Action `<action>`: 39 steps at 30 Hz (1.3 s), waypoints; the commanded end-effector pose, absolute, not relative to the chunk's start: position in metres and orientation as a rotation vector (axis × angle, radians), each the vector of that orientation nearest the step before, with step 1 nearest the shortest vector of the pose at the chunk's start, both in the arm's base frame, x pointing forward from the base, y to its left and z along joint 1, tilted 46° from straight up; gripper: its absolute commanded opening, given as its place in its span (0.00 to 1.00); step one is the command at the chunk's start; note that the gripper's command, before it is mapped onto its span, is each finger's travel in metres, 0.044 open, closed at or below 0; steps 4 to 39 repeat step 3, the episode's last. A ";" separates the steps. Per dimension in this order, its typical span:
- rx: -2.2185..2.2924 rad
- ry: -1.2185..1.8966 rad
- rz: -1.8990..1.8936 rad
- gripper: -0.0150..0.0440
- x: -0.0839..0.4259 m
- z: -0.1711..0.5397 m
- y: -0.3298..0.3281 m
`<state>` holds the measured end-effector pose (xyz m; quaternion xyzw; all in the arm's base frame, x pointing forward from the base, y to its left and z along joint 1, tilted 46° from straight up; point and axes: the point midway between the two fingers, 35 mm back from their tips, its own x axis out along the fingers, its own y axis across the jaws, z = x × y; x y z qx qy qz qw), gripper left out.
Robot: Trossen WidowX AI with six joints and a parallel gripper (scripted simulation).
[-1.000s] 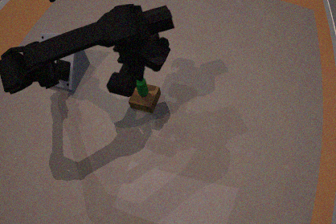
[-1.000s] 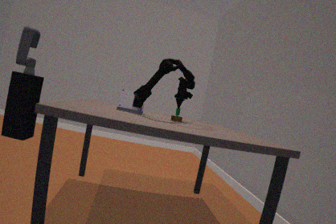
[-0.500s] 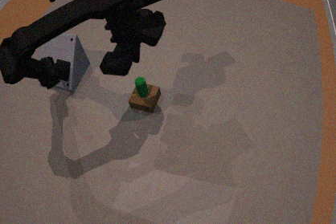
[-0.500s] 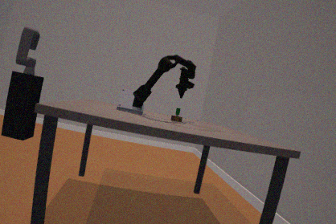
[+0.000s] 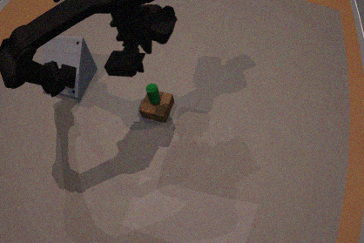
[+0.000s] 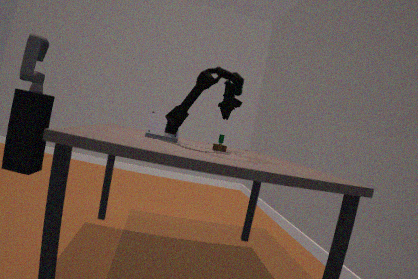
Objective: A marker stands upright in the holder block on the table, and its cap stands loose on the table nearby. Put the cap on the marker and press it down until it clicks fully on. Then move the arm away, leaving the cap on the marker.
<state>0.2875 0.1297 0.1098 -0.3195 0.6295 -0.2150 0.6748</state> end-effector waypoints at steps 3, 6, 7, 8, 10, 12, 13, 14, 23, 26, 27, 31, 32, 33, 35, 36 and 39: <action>-0.714 1.423 -0.487 0.92 0.287 0.109 0.130; -0.714 1.423 -0.487 0.92 0.287 0.109 0.130; -0.714 1.423 -0.487 0.92 0.287 0.109 0.130; -0.714 1.423 -0.487 0.92 0.287 0.109 0.130; -0.714 1.423 -0.487 0.92 0.287 0.109 0.130; -0.714 1.423 -0.487 0.92 0.287 0.109 0.130; -0.714 1.423 -0.487 0.92 0.287 0.109 0.130; -0.714 1.423 -0.487 0.92 0.287 0.109 0.130; -0.714 1.423 -0.487 0.92 0.287 0.109 0.130; -0.714 1.423 -0.487 0.92 0.287 0.109 0.130; -0.714 1.423 -0.487 0.92 0.287 0.109 0.130; -0.714 1.423 -0.487 0.92 0.287 0.109 0.130; -0.714 1.423 -0.487 0.92 0.287 0.109 0.130; -0.714 1.423 -0.487 0.92 0.287 0.109 0.130; -0.714 1.423 -0.487 0.92 0.287 0.109 0.130; -0.714 1.423 -0.487 0.92 0.287 0.109 0.130; -0.714 1.423 -0.487 0.92 0.287 0.109 0.130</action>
